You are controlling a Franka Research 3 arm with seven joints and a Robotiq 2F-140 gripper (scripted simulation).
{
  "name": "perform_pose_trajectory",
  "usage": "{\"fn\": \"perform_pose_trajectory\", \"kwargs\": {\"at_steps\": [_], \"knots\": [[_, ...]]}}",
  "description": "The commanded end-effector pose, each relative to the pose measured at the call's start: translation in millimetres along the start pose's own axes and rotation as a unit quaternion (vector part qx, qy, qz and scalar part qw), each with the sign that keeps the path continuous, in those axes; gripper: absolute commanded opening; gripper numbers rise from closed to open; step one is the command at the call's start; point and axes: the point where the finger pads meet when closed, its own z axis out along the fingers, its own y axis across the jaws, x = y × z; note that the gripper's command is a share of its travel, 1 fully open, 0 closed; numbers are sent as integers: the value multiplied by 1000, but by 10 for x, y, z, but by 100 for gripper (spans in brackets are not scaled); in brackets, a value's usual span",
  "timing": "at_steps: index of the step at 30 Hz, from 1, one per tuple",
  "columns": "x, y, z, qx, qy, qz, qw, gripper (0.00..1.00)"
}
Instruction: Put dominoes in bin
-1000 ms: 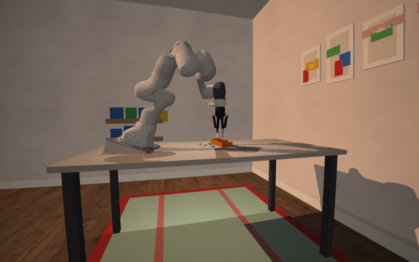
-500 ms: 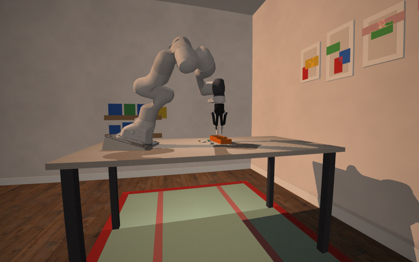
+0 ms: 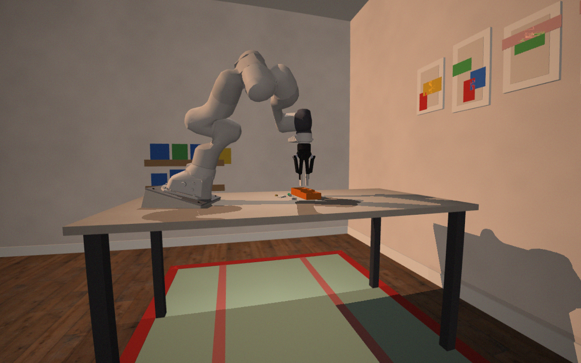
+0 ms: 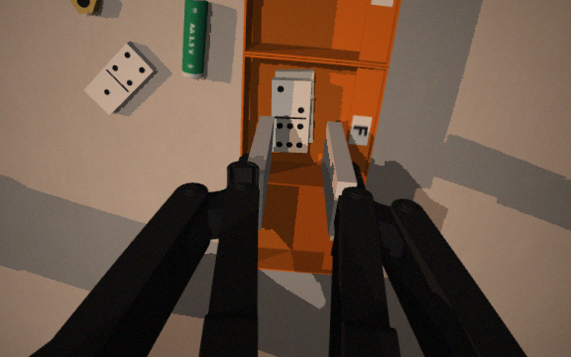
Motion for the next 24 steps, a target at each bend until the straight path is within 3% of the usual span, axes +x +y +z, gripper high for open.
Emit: {"fn": "perform_pose_trajectory", "kwargs": {"at_steps": [1, 17, 18, 24], "knots": [[-10, 3, -11, 1, 0, -1, 1000, 19], [-22, -17, -11, 1, 0, -1, 1000, 19], [-22, -17, -51, 1, 0, -1, 1000, 100], [-22, -17, -291, 1, 0, -1, 1000, 100]]}}
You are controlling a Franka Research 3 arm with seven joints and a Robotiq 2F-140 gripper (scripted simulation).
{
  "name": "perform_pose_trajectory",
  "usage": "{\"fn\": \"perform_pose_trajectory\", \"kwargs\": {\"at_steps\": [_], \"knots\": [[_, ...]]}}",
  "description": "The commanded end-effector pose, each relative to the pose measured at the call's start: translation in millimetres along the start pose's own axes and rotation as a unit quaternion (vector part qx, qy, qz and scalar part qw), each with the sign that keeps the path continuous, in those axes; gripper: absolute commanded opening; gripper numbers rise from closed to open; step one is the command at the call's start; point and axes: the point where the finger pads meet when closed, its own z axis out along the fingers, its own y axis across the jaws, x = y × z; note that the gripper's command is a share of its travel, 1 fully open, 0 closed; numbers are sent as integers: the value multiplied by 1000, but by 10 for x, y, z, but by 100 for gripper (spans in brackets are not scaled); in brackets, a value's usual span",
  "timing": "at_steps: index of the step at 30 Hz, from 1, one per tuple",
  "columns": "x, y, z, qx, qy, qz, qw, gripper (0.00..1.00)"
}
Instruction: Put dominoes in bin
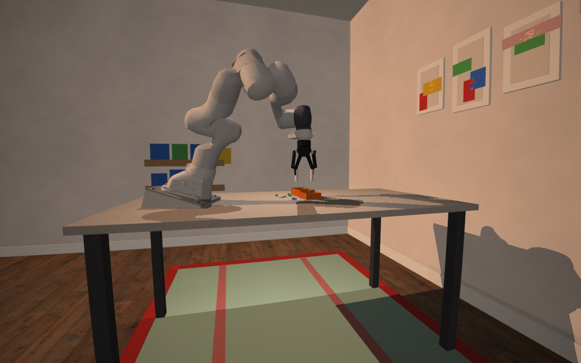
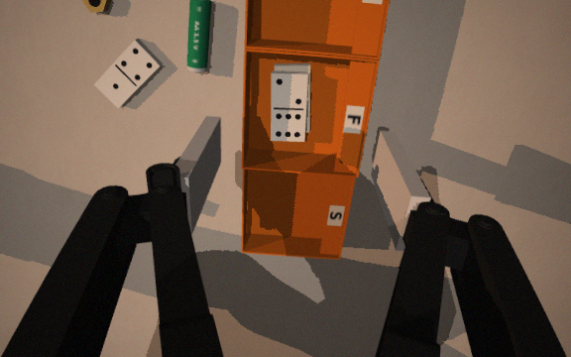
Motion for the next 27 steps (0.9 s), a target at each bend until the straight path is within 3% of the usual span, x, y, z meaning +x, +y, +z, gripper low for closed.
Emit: {"fn": "perform_pose_trajectory", "kwargs": {"at_steps": [1, 27], "knots": [[-24, -24, -135, 5, -2, -3, 1000, 100], [-21, -15, -1015, 5, -2, -3, 1000, 100]]}}
